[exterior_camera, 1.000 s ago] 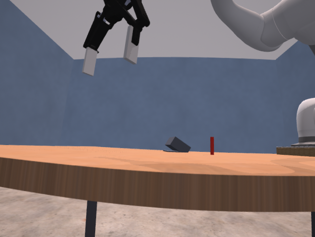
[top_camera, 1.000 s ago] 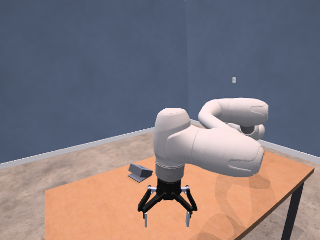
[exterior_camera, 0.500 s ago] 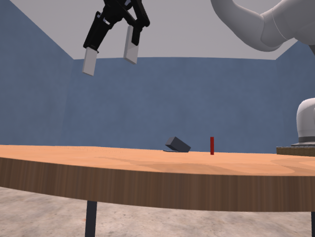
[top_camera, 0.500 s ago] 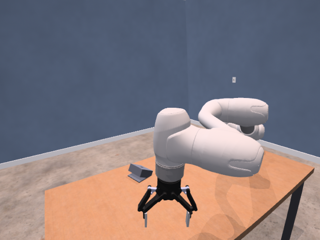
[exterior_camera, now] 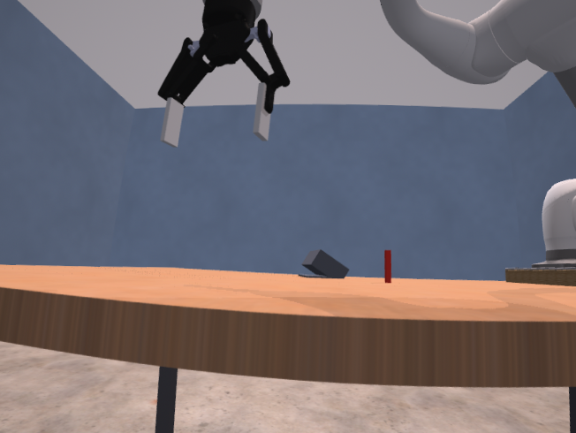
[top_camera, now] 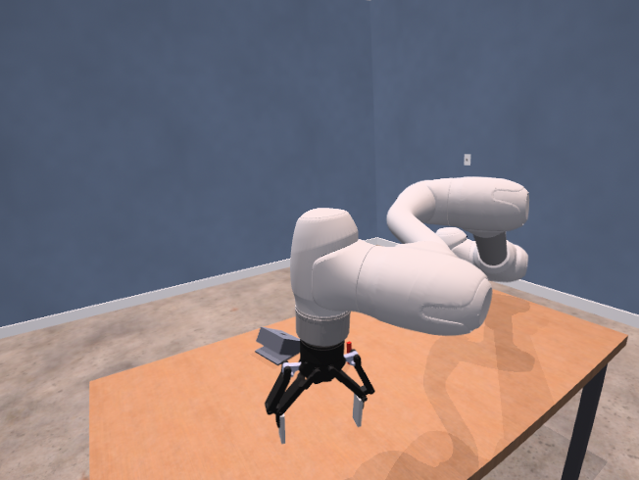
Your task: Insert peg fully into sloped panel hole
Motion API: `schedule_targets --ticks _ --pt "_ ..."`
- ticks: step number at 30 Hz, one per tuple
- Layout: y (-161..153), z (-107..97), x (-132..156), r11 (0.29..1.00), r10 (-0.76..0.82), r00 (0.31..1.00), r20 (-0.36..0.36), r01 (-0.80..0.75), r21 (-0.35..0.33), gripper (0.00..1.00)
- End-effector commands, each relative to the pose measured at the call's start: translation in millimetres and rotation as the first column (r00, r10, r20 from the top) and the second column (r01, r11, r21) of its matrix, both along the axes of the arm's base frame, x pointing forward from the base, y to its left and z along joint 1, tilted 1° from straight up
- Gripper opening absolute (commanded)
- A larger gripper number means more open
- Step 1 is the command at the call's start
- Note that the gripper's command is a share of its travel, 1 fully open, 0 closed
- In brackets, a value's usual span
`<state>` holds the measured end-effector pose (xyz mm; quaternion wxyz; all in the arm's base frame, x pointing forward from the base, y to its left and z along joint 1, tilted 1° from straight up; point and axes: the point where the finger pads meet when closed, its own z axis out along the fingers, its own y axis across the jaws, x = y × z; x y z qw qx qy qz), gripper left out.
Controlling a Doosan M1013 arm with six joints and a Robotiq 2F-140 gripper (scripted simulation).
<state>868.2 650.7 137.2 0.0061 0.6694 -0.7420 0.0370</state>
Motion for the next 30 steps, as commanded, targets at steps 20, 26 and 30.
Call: schedule_targets --ticks 20,26,30 --pt "-89.6 1.3 -13.7 0.896 0.444 0.895 -0.042 -0.444 0.008 1.00" --pt "-119.1 0.2 -23.3 0.825 0.564 0.824 -0.051 -0.564 0.016 1.00" --pt "-137.6 -0.9 -30.7 0.772 0.635 0.770 -0.056 -0.635 0.021 1.00"
